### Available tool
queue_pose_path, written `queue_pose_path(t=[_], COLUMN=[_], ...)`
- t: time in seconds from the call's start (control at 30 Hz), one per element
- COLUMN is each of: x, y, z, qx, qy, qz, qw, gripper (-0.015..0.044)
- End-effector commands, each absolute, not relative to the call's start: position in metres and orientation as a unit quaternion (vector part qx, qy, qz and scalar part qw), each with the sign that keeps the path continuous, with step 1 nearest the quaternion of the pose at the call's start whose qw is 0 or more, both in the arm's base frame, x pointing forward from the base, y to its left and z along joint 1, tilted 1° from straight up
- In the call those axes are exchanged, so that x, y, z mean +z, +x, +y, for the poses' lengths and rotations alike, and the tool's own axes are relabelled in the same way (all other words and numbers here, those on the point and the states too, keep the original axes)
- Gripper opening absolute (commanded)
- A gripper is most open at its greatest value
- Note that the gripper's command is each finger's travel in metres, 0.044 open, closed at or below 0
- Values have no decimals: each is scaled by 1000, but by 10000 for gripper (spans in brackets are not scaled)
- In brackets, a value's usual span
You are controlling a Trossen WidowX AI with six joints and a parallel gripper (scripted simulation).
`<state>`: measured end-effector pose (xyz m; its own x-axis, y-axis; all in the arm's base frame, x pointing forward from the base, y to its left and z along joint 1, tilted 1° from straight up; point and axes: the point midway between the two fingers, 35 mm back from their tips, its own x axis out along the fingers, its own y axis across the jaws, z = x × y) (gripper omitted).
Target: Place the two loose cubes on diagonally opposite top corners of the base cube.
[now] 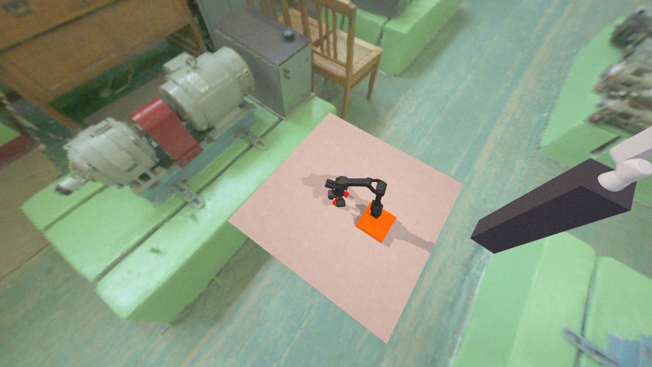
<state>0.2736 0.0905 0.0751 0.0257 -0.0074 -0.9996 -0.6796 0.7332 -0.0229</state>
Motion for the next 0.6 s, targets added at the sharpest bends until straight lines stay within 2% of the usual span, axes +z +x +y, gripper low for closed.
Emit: queue_pose_path(t=[0.0, 0.57], x=[80, 117], y=[274, 266], z=[80, 4], qx=[277, 462], qy=[-290, -484], qz=[641, 522], qw=[655, 530], gripper=[265, 265])
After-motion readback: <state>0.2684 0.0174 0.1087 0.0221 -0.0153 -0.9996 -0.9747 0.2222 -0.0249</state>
